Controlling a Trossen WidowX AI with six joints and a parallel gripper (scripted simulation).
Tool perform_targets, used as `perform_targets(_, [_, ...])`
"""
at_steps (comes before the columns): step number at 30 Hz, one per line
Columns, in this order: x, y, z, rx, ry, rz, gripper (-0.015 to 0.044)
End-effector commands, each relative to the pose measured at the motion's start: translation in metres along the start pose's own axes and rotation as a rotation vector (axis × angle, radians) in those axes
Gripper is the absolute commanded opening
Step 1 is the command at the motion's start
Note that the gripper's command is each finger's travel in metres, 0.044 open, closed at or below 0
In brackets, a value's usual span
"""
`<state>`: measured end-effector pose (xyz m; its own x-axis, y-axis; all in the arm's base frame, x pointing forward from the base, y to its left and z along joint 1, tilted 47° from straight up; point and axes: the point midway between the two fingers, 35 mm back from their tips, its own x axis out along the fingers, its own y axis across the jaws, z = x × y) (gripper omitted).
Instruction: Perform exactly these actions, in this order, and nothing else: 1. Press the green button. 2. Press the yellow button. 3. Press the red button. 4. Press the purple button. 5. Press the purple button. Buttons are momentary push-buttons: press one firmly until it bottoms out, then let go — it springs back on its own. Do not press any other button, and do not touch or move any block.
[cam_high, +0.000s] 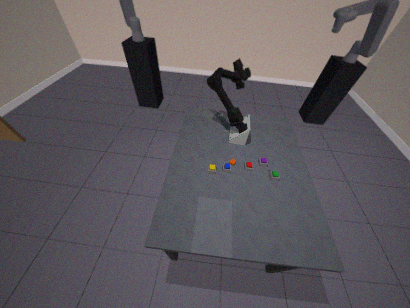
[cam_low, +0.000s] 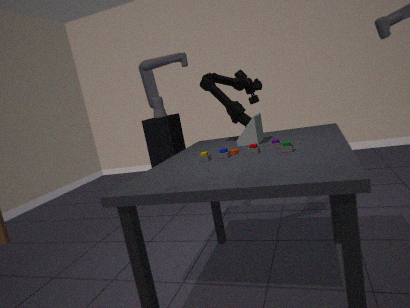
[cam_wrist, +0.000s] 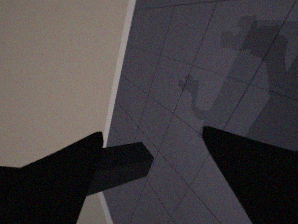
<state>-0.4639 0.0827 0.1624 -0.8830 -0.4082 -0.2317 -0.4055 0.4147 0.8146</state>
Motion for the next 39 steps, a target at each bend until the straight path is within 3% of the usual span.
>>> perform_targets(1, [-0.002,-0.001,0.005,0.005,-0.010,-0.001,0.0400])
perform_targets(9, [-0.078,-0.017,0.146,0.143,-0.410,-0.010,0.0400])
perform_targets(15, [-0.165,-0.041,0.236,0.271,-0.717,-0.047,0.0400])
perform_targets(21, [-0.265,-0.086,0.296,0.426,-0.981,-0.124,0.0400])
perform_targets(30, [-0.421,-0.185,0.322,0.724,-1.273,-0.309,0.0400])
perform_targets(39, [-0.551,-0.307,0.271,1.102,-1.373,-0.558,0.0400])
